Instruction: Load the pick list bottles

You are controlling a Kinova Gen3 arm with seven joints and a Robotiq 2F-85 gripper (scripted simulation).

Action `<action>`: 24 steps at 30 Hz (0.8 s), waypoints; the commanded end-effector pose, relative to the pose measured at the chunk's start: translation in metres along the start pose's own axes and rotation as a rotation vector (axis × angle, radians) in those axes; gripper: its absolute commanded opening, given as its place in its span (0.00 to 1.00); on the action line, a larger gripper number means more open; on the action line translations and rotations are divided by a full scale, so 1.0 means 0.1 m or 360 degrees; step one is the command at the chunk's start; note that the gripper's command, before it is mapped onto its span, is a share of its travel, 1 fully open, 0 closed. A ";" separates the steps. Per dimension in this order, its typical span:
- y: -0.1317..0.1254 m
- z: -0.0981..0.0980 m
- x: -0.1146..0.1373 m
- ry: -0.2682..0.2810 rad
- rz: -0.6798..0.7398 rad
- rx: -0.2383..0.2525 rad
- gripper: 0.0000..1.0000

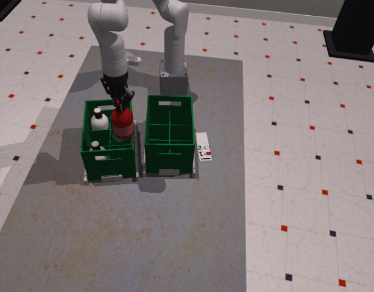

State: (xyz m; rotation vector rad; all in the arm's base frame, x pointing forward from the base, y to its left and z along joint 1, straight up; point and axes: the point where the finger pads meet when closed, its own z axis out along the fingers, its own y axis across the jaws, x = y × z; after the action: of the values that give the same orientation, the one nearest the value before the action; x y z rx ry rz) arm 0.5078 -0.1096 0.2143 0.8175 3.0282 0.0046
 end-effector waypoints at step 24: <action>-0.03 -0.01 0.43 -0.0004 0.0000 -0.0001 0.10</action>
State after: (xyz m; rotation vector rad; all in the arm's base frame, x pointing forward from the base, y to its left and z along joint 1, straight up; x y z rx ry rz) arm 0.4715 -0.0920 0.2141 0.8174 3.0284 0.0047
